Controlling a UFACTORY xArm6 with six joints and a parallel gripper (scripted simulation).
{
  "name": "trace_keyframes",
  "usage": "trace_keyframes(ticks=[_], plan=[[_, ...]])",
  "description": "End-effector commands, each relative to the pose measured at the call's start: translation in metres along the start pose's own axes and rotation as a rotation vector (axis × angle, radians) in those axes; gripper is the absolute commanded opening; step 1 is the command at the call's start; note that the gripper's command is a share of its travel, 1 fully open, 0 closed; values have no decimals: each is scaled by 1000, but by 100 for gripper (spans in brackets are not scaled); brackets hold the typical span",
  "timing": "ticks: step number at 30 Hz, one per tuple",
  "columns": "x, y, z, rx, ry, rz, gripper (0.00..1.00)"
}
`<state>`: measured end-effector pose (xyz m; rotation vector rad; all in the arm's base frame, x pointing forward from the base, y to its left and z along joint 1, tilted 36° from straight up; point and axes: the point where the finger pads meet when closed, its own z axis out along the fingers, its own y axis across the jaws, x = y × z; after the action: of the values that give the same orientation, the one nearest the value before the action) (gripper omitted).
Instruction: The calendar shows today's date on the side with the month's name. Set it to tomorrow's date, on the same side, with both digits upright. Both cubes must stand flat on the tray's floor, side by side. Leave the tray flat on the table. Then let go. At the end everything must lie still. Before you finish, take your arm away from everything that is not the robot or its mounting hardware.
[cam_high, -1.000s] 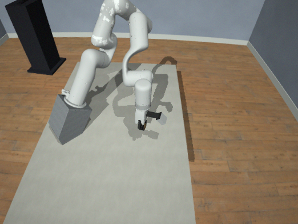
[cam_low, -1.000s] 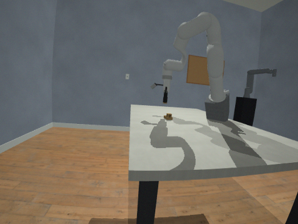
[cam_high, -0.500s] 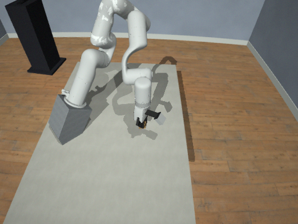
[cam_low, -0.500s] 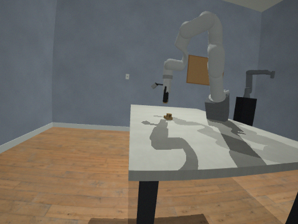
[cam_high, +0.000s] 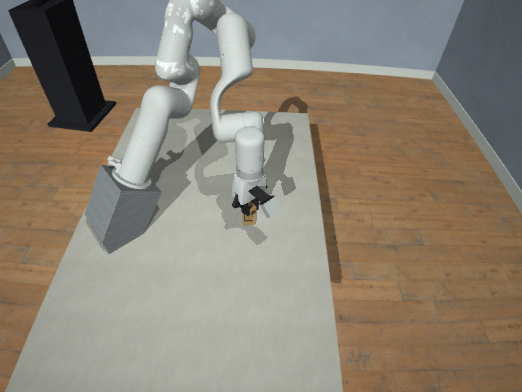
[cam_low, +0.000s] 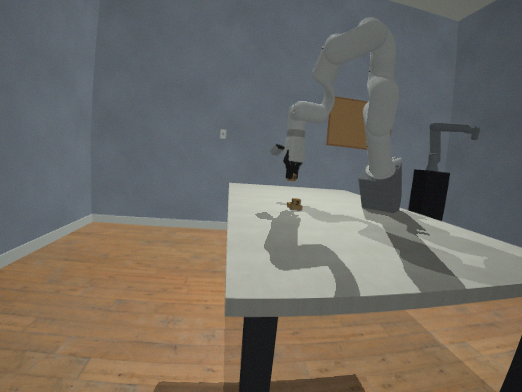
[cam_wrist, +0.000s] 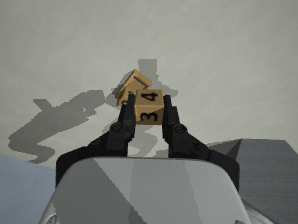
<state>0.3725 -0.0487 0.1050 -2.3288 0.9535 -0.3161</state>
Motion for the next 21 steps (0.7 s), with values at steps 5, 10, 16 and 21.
trace_keyframes(ticks=[5,10,16,21], plan=[[-15,-12,-3,-21,2,285,27],[-20,-15,-3,-20,3,369,27],[-31,-22,-4,-18,4,557,27],[-36,-26,-5,-17,5,660,27]])
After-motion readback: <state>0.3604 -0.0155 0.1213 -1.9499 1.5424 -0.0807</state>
